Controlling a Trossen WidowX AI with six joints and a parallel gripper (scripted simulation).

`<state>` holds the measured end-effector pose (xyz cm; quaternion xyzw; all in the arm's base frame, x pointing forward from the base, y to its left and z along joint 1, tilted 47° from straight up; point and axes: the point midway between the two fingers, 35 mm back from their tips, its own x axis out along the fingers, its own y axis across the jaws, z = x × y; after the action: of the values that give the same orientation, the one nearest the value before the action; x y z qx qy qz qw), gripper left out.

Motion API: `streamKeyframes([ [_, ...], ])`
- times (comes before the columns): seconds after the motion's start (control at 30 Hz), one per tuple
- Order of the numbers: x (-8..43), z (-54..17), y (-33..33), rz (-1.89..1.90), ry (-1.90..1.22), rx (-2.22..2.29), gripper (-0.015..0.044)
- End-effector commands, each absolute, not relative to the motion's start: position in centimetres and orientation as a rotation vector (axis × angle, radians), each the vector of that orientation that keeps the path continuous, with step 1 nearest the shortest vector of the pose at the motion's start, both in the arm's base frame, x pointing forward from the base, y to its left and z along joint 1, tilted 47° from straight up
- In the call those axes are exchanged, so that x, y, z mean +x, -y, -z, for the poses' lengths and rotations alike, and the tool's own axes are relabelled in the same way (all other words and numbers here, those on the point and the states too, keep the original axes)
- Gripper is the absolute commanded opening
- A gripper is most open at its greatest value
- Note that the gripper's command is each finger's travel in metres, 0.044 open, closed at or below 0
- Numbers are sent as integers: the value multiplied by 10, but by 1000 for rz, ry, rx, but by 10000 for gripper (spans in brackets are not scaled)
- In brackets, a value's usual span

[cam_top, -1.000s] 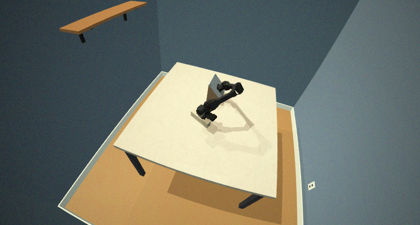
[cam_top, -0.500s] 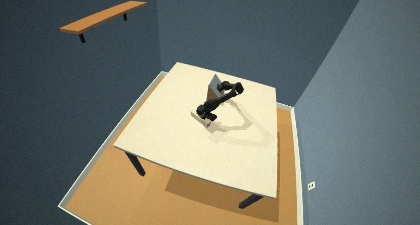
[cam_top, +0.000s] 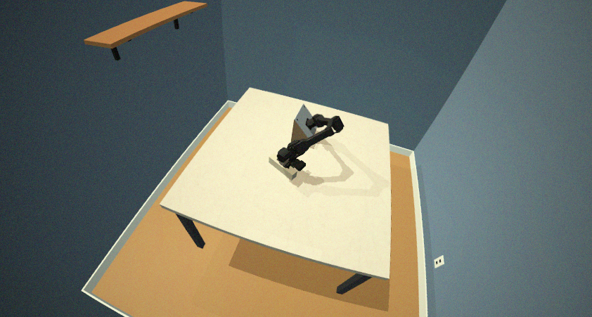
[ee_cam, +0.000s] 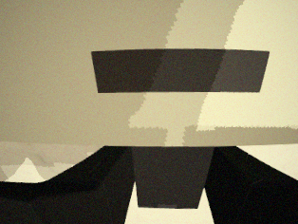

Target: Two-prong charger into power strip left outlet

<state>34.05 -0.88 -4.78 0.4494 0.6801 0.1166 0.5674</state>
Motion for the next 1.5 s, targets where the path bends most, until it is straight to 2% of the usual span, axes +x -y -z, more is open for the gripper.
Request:
streamKeyframes([
  [0.0, 347, 48, 11, -274, -1570, 1043, 0],
  [0.9, 340, 48, 8, -272, -1595, 1055, 0],
  [1.47, 340, 48, 8, -272, -1595, 1055, 440],
])
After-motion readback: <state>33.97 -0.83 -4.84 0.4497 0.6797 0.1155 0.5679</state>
